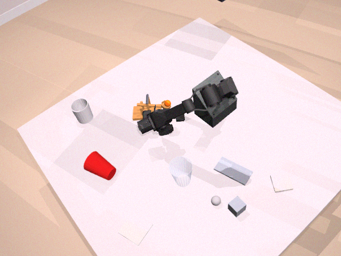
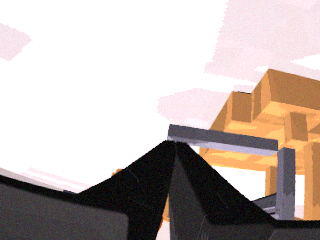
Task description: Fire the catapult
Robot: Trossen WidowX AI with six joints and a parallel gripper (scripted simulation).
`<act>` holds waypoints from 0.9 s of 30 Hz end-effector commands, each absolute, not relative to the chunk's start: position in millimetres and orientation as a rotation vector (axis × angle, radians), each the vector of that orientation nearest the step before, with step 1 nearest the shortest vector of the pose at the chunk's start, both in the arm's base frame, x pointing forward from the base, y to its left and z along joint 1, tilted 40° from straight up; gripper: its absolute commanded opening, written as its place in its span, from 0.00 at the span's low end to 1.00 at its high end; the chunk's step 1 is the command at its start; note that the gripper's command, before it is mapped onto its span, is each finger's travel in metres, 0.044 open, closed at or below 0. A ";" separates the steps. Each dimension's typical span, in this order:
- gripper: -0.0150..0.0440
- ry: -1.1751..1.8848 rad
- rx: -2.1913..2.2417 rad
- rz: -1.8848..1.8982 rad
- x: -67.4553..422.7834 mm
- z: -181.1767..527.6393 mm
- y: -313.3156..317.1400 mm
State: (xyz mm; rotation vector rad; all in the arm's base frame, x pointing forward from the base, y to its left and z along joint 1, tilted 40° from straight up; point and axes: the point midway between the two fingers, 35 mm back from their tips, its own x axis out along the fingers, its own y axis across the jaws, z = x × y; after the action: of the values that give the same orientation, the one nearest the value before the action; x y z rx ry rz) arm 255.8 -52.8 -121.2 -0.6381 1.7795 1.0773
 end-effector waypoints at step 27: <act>0.48 1.752 -0.574 0.941 307.1 -34.4 -85.5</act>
State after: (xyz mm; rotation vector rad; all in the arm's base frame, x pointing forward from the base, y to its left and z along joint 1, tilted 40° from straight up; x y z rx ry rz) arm 300.4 -79.0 -27.9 -0.6260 1.7553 1.0078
